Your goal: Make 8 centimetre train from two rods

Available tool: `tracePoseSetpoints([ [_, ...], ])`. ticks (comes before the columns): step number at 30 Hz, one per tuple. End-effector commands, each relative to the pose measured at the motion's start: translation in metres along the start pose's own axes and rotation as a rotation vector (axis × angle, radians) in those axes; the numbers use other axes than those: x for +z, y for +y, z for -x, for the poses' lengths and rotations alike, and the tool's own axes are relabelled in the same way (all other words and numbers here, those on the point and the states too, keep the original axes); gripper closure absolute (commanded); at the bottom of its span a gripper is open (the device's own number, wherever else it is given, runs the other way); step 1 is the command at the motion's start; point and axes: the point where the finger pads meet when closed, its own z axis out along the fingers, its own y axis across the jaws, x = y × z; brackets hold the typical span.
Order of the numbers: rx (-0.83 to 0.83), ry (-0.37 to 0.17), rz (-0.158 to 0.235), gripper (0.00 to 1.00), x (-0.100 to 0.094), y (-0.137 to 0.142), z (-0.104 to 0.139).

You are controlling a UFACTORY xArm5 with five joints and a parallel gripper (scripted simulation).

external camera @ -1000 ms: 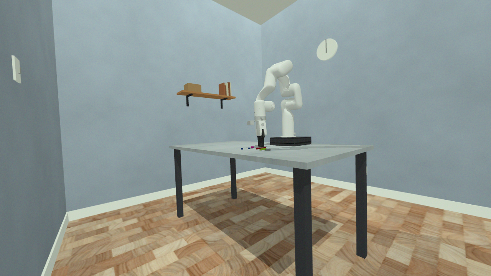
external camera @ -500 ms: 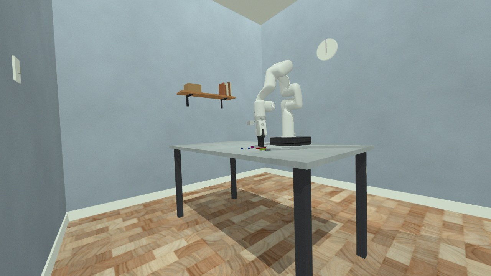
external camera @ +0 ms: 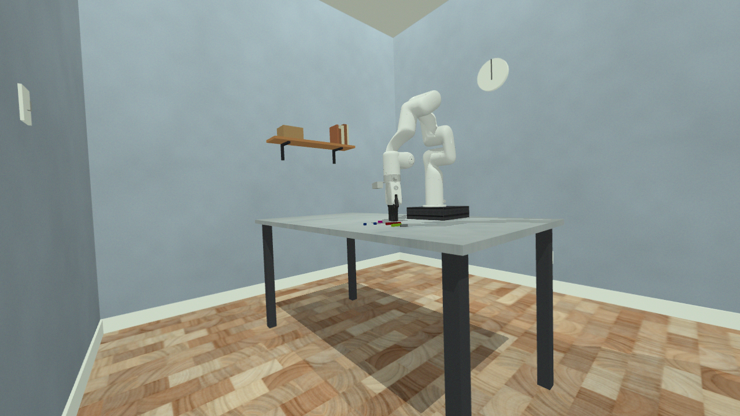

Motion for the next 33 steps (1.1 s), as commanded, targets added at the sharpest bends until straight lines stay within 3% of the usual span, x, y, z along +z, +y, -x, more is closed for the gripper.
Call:
tracePoseSetpoints([
  [1,0.0,0.003,-0.002,0.76,-0.001,-0.001,-0.001],
  [33,0.0,0.003,-0.002,0.76,0.013,-0.001,-0.001],
])
